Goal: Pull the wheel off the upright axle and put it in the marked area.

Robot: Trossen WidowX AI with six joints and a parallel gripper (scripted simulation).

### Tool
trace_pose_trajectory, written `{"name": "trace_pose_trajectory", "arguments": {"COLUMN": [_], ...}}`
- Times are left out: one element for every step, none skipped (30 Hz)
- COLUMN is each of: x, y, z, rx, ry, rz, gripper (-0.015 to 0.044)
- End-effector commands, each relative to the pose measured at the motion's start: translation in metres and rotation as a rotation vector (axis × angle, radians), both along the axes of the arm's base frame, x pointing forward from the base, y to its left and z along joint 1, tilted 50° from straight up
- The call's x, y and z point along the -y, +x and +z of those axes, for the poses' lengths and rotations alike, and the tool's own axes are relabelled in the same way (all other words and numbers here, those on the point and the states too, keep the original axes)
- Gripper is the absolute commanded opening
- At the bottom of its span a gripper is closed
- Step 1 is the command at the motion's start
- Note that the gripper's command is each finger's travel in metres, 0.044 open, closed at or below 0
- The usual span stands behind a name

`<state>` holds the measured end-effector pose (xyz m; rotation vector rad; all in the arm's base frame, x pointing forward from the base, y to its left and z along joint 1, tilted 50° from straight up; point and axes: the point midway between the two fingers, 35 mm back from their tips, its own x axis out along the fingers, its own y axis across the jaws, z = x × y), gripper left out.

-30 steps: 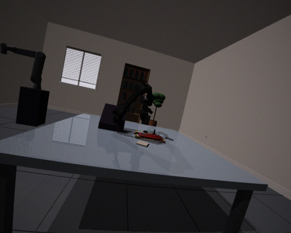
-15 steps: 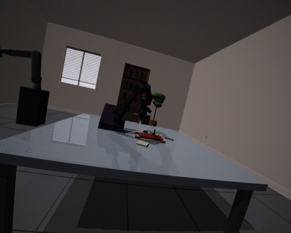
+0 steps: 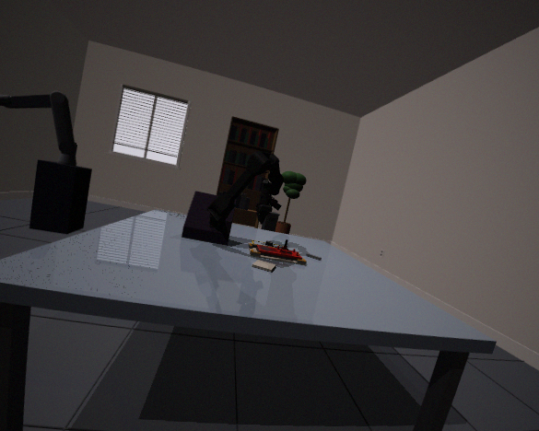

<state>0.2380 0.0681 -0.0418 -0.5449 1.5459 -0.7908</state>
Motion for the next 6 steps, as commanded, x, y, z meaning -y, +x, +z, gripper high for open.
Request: {"name": "trace_pose_trajectory", "arguments": {"x": [0.0001,0.0001,0.0001,0.0001,0.0001,0.0001], "y": [-0.0009,-0.0009,-0.0009,-0.0009,-0.0009,-0.0009], "z": [0.0001,0.0001,0.0001,0.0001,0.0001,0.0001], "rx": [-0.001,-0.001,-0.001,-0.001,-0.001,-0.001], "ry": [0.000,0.000,0.000,0.000,0.000,0.000], "rz": [-0.005,-0.005,-0.005,-0.005,-0.005,-0.005], "gripper": [0.0440,0.0440,0.0440,0.0440,0.0440,0.0440]}}
